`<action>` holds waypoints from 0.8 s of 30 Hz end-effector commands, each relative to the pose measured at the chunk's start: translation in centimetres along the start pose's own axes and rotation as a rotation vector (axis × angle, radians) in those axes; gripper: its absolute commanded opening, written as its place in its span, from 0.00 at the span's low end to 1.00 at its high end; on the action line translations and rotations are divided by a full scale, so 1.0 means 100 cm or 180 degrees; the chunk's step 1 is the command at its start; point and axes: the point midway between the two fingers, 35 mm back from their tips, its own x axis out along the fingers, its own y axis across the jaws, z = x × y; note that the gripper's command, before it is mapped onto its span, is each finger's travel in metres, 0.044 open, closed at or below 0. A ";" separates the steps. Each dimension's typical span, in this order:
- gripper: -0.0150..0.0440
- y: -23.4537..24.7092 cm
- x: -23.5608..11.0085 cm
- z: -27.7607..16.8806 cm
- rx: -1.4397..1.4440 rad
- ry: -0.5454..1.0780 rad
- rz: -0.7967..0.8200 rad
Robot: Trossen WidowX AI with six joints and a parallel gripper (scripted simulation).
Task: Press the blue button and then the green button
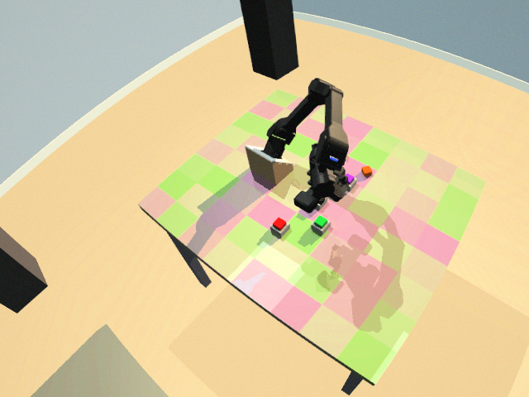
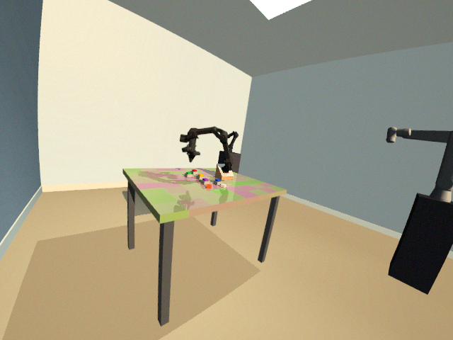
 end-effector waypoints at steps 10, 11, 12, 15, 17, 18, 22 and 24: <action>0.29 -0.005 0.060 0.003 -0.0040 -0.0017 -0.0023; 0.29 -0.005 0.061 0.003 -0.0040 -0.0017 -0.0023; 0.29 -0.005 0.062 0.003 -0.0040 -0.0017 -0.0023; 0.29 -0.005 0.067 0.003 -0.0040 -0.0018 -0.0023; 0.29 -0.005 0.070 0.003 -0.0040 -0.0018 -0.0023; 0.29 -0.005 0.072 0.003 -0.0040 -0.0018 -0.0023; 0.29 -0.005 0.078 0.003 -0.0040 -0.0018 -0.0022; 0.29 -0.005 0.082 0.003 -0.0040 -0.0018 -0.0021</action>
